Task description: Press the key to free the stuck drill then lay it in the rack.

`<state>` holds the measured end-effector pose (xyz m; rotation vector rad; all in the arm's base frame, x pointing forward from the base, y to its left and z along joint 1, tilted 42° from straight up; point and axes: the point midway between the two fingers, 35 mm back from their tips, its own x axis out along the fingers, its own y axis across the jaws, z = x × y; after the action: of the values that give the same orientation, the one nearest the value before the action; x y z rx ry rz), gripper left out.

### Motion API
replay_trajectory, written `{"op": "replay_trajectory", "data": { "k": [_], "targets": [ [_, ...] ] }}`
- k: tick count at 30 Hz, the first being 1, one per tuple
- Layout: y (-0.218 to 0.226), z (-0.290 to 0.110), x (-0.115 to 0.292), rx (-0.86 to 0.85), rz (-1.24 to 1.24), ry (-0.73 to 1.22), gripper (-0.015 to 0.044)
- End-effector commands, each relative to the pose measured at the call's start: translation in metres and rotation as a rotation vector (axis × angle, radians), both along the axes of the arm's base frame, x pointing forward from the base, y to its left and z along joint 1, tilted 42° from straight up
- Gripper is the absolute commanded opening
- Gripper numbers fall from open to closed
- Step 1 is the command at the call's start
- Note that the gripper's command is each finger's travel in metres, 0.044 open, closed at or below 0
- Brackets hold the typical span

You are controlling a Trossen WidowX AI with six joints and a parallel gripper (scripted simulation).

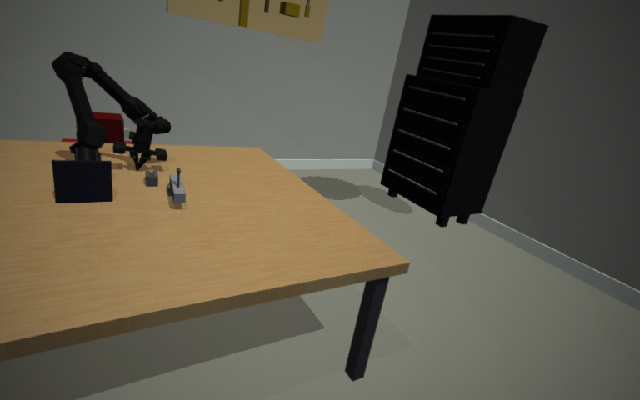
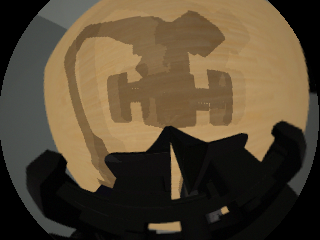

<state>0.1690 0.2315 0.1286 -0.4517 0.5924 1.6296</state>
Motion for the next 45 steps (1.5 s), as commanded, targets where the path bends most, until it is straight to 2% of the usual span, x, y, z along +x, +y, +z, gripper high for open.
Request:
{"op": "replay_trajectory", "data": {
  "k": [1,7,12,17,23,45],
  "targets": [
    [-0.037,-0.017,0.051,-0.101,-0.218,0.118,0.0000],
    [-0.117,-0.050,0.106,-0.221,-0.539,0.347,0.0000],
    [-0.193,-0.075,0.127,-0.282,-0.766,0.528,0.0000],
    [-0.267,-0.101,0.124,-0.300,-0.970,0.756,0.0000],
    [-0.343,-0.128,0.094,-0.261,-1.170,1.059,0.0000],
    [-0.341,-0.142,0.089,-0.252,-1.188,1.092,0.0000]
  ]
}}
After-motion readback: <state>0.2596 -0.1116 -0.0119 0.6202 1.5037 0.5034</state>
